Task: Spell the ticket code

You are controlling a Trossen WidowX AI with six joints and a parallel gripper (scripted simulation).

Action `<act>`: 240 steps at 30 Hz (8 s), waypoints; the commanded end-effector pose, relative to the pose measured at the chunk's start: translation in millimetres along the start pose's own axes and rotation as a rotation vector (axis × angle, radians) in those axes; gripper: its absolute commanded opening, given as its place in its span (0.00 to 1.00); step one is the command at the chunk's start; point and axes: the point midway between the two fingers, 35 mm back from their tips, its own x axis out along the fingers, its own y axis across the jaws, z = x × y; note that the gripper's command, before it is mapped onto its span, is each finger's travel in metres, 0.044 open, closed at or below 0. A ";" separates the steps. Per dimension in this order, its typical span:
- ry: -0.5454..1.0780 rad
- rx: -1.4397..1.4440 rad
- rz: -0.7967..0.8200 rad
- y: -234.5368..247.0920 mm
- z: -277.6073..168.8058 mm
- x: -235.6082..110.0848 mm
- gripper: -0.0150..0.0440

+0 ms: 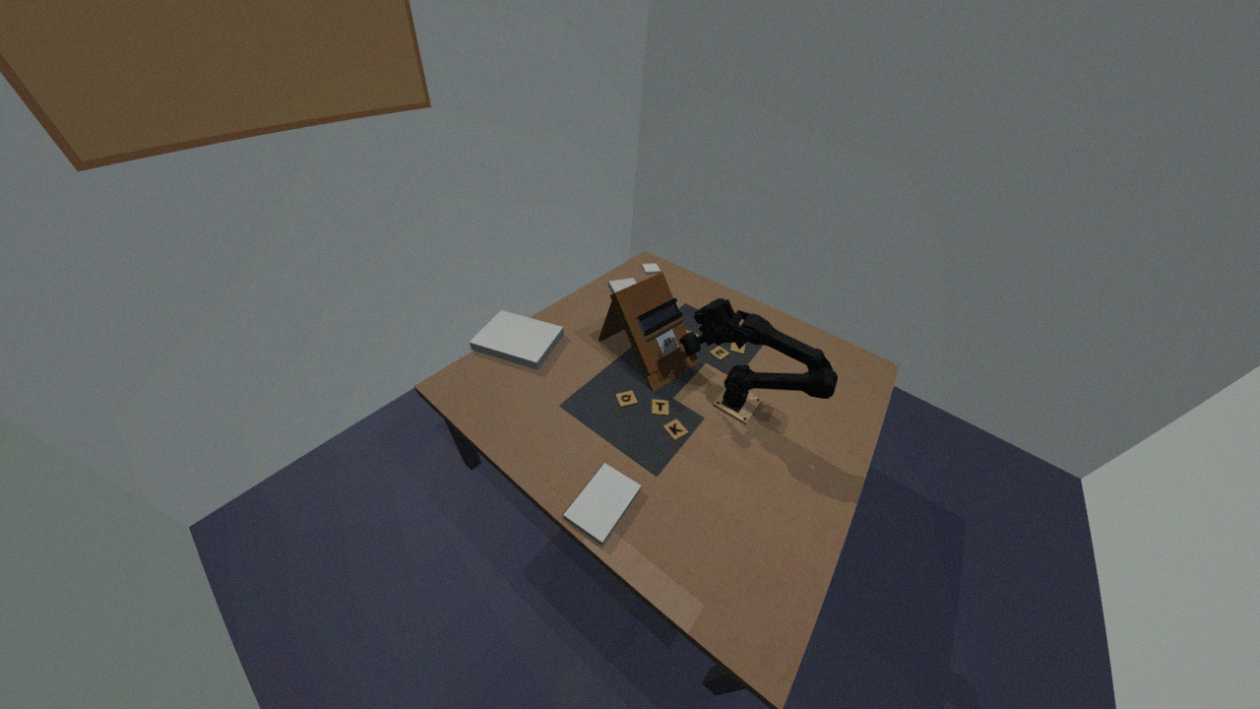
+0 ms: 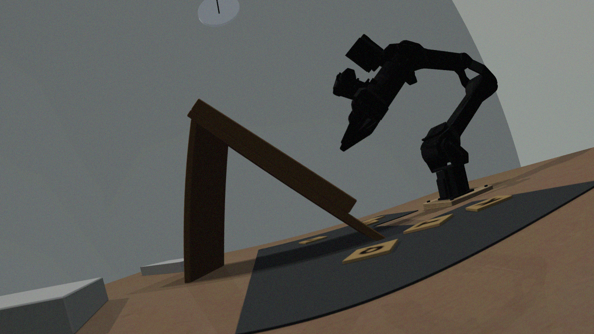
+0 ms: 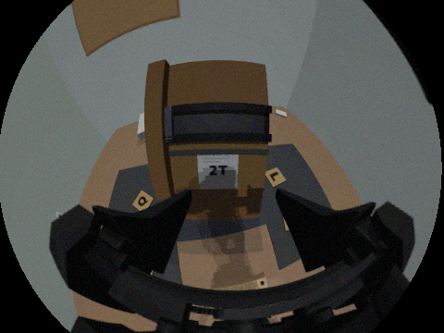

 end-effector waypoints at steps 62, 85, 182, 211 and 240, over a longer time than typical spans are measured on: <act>-0.282 -1.536 0.346 -38.9 113.2 -74.4 1.00; 0.016 -1.481 0.396 -99.7 62.4 -10.9 0.83; 0.658 -1.471 0.745 -180.9 -112.1 97.7 0.25; 0.643 -1.364 0.633 -181.7 -90.2 96.1 0.25; 0.348 -0.576 0.128 -184.3 7.0 121.0 0.25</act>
